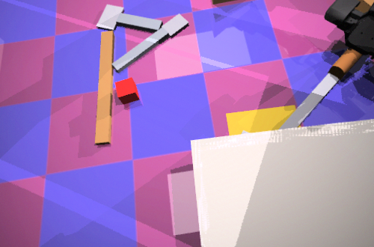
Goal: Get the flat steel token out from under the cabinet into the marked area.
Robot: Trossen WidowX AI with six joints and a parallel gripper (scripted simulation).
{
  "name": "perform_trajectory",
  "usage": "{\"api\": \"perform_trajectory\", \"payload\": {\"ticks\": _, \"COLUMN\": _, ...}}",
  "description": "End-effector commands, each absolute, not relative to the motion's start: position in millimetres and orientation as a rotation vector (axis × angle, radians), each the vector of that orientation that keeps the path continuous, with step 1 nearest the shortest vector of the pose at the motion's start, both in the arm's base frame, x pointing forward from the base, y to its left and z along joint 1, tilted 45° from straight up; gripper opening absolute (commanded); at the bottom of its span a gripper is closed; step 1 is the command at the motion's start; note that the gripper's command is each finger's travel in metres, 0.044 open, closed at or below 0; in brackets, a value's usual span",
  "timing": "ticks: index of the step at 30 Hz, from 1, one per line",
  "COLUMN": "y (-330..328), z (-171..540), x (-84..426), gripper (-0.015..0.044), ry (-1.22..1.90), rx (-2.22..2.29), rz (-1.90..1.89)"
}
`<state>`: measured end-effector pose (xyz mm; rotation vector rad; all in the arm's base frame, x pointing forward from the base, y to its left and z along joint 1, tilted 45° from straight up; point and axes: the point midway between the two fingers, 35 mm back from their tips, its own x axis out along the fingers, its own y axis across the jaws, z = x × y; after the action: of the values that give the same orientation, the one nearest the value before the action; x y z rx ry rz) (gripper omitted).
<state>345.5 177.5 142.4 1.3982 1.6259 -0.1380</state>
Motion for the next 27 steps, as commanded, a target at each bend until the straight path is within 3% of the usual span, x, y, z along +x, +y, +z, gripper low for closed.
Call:
{"api": "perform_trajectory", "payload": {"ticks": 1, "y": 180.5, "z": 139.4, "x": 346.0, "gripper": 0.0270, "ry": 1.626, "rx": 1.393, "rz": -0.144}}
{"api": "perform_trajectory", "payload": {"ticks": 10, "y": 180.6, "z": 133.4, "x": 343.1, "gripper": 0.0270, "ry": 1.628, "rx": 1.403, "rz": -0.156}}
{"api": "perform_trajectory", "payload": {"ticks": 14, "y": 181.1, "z": 137.6, "x": 345.0, "gripper": 0.0165, "ry": 1.627, "rx": 1.399, "rz": -0.140}}
{"api": "perform_trajectory", "payload": {"ticks": 23, "y": 181.1, "z": 137.6, "x": 345.0, "gripper": 0.0105, "ry": 1.627, "rx": 1.399, "rz": -0.140}}
{"api": "perform_trajectory", "payload": {"ticks": 27, "y": 181.1, "z": 137.6, "x": 345.0, "gripper": 0.0000, "ry": 1.627, "rx": 1.399, "rz": -0.140}}
